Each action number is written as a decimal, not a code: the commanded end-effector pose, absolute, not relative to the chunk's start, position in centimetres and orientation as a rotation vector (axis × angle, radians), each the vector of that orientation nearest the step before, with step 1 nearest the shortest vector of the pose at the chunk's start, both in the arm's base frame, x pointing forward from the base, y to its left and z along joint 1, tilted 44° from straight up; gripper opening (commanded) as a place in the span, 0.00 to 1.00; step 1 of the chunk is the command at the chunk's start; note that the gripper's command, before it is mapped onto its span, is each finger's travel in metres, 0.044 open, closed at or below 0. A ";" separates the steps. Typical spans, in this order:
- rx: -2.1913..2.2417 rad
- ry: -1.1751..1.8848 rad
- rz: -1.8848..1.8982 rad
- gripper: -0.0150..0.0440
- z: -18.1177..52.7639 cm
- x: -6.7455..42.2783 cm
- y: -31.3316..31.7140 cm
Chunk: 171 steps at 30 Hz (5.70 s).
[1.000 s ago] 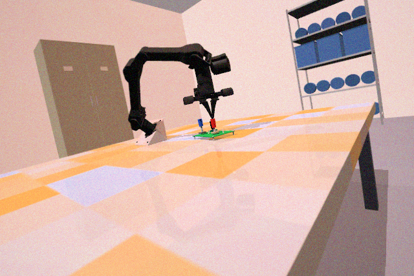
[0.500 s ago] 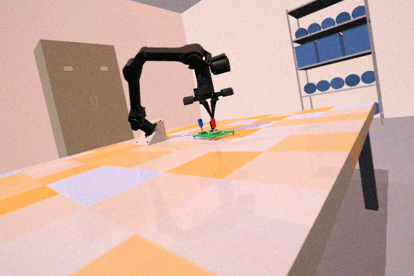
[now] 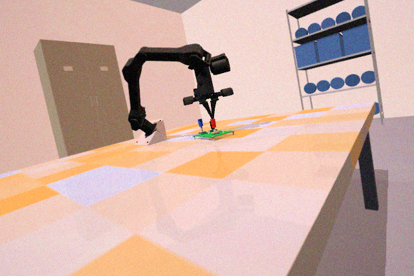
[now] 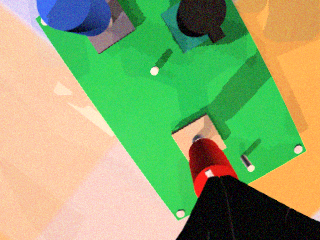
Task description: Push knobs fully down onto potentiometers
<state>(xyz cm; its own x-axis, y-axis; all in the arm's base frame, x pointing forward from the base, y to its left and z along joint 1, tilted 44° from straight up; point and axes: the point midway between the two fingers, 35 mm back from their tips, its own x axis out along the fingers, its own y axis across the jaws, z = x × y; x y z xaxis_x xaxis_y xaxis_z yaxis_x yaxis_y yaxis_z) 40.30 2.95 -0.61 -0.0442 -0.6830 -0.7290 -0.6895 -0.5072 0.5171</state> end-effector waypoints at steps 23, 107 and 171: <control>-2.146 1.586 1.648 0.25 -2.0 40.3 1.3; -2.146 1.586 1.648 0.25 -2.5 40.2 0.8; -2.144 1.575 1.666 1.00 1.3 32.5 5.7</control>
<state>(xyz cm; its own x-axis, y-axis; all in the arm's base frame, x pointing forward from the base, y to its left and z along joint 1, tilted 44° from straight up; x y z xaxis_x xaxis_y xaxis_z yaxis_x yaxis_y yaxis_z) 35.45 5.06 1.04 -0.0641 -0.6851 -0.7257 -0.6897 -0.4951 0.5283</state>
